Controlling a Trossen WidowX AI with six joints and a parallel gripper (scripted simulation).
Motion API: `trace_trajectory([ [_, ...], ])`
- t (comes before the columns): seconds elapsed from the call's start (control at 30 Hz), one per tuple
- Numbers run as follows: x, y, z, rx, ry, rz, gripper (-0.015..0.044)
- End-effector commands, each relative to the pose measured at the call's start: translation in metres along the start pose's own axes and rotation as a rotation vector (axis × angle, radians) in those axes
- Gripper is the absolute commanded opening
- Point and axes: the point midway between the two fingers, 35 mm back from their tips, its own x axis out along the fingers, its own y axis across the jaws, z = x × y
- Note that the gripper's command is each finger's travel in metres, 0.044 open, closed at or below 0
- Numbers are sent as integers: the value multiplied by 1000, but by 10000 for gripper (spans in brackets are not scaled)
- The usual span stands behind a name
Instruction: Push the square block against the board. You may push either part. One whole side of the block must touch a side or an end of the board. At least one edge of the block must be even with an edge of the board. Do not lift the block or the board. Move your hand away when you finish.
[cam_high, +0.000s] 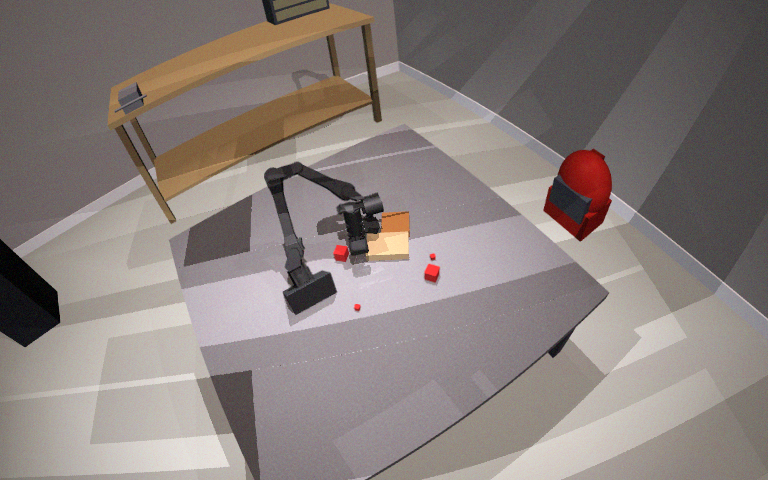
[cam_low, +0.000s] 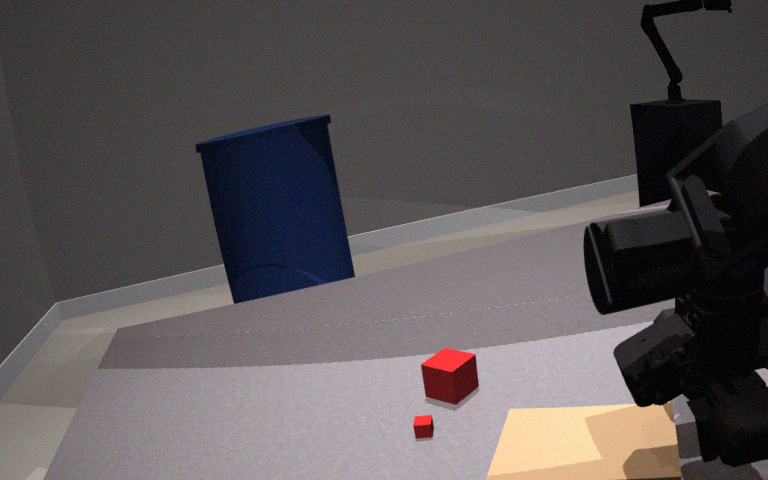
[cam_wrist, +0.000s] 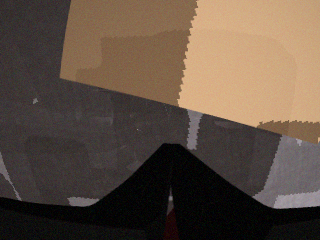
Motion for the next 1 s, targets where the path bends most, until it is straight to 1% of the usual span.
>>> trace_trajectory([
  [0.0,2,1,3,6,-10,10,0],
  [0.77,2,1,25,5,-12,10,0],
  [0.97,1,2,20,5,-11,10,0],
])
